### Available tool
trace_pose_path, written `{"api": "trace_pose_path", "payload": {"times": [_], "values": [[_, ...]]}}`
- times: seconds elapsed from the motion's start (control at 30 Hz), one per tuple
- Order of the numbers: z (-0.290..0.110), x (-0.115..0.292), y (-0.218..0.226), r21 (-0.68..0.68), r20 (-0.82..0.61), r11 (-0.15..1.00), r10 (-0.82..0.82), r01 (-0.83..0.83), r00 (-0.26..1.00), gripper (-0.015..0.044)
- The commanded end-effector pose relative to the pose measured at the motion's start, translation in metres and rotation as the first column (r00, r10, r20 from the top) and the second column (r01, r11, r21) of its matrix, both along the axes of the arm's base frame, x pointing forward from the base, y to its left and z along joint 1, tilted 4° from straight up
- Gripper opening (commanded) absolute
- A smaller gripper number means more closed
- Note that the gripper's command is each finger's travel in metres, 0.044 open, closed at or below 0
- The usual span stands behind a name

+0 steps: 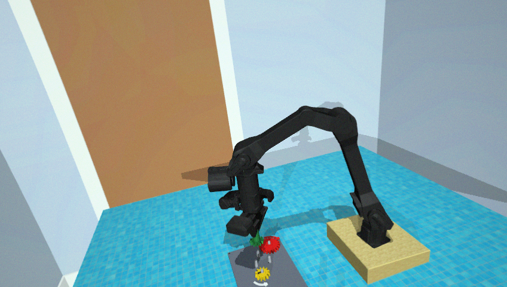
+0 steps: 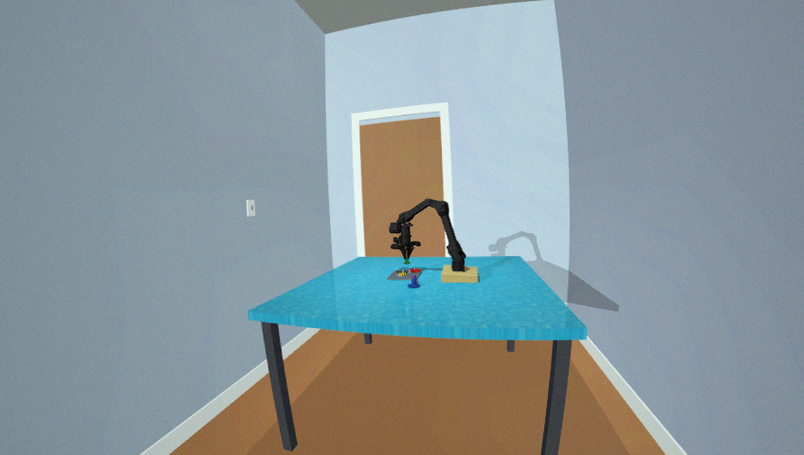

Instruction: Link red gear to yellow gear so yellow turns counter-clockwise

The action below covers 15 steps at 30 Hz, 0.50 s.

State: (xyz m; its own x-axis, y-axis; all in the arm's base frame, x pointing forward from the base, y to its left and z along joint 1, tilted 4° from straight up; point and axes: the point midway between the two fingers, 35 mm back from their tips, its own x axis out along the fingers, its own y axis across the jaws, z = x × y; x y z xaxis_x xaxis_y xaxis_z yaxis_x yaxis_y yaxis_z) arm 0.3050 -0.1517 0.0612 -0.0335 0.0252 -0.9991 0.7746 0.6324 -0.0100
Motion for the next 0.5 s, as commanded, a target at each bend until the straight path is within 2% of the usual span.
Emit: {"api": "trace_pose_path", "payload": {"times": [0.0,0.27,0.47], "values": [[0.0012,0.0004,-0.0009,-0.004,0.001,1.000,0.005,-0.005,1.000,0.0000],[-0.0002,0.0006,-0.0008,-0.003,0.001,1.000,0.023,-0.023,1.000,0.0000],[-0.0070,0.0003,-0.0002,0.000,0.004,0.991,0.137,-0.137,0.991,0.0000]]}}
